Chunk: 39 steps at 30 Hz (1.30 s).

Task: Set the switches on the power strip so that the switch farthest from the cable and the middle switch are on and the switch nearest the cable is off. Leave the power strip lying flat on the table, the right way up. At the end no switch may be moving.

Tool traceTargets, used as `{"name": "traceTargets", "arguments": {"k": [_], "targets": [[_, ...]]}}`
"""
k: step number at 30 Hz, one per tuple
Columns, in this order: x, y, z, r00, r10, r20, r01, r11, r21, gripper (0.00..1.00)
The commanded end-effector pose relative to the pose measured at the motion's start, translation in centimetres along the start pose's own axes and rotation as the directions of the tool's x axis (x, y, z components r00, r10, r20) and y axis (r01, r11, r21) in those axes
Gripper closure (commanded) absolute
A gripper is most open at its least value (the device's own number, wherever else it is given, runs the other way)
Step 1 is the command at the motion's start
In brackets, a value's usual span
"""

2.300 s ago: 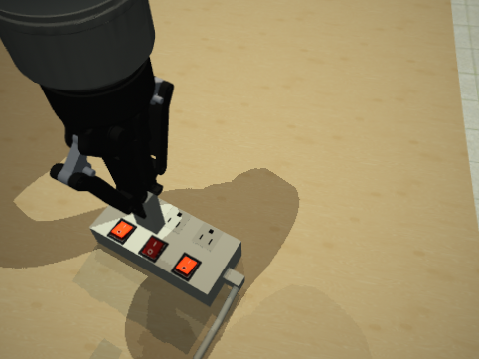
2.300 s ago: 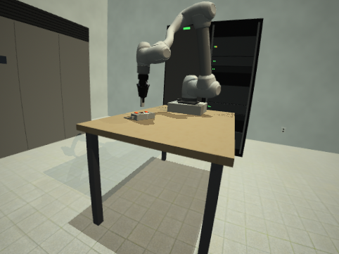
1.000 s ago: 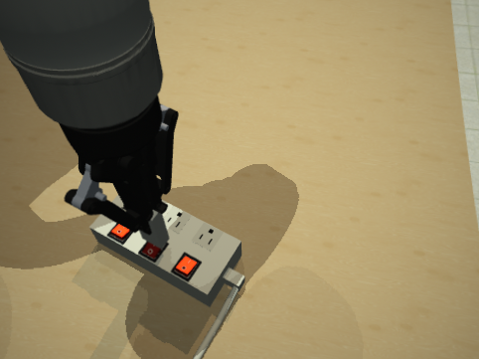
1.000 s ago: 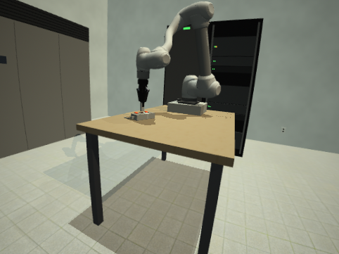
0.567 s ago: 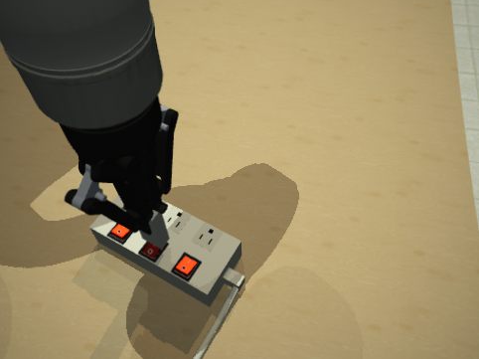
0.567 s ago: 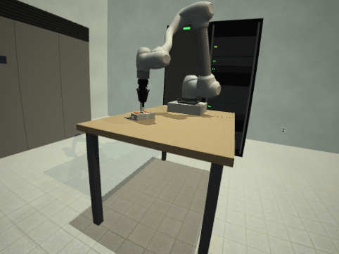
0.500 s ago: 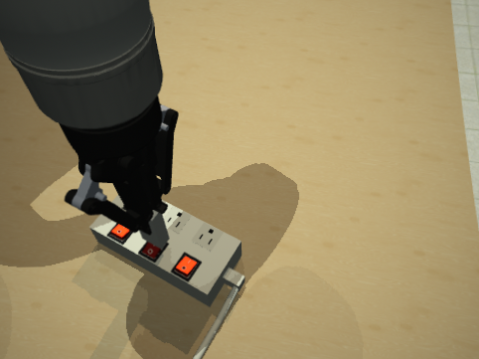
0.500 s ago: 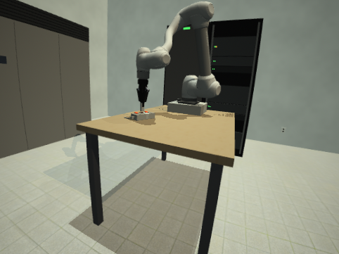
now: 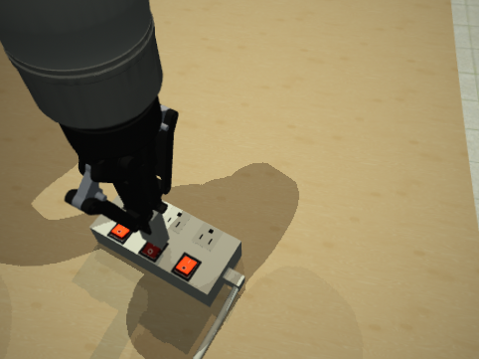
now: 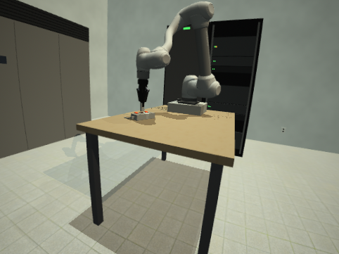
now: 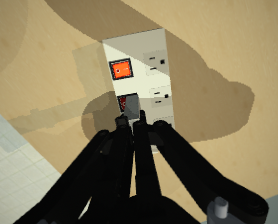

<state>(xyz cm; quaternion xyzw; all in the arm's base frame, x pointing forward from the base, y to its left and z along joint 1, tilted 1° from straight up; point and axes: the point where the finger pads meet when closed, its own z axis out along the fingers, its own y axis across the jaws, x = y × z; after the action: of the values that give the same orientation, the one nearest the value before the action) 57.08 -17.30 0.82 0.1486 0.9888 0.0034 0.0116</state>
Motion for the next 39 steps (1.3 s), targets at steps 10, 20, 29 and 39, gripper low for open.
{"name": "traceTargets", "arguments": {"k": [10, 20, 29, 39], "targets": [[0.0, 0.0, -0.01, 1.0, 0.0, 0.0, 0.0, 1.0, 0.0, 1.0], [0.0, 0.0, 0.06, 1.0, 0.0, 0.0, 0.0, 1.0, 0.0, 1.0], [0.0, 0.0, 0.32, 1.0, 0.0, 0.0, 0.0, 1.0, 0.0, 1.0], [0.0, 0.0, 0.78, 1.0, 0.0, 0.0, 0.0, 1.0, 0.0, 1.0]]}}
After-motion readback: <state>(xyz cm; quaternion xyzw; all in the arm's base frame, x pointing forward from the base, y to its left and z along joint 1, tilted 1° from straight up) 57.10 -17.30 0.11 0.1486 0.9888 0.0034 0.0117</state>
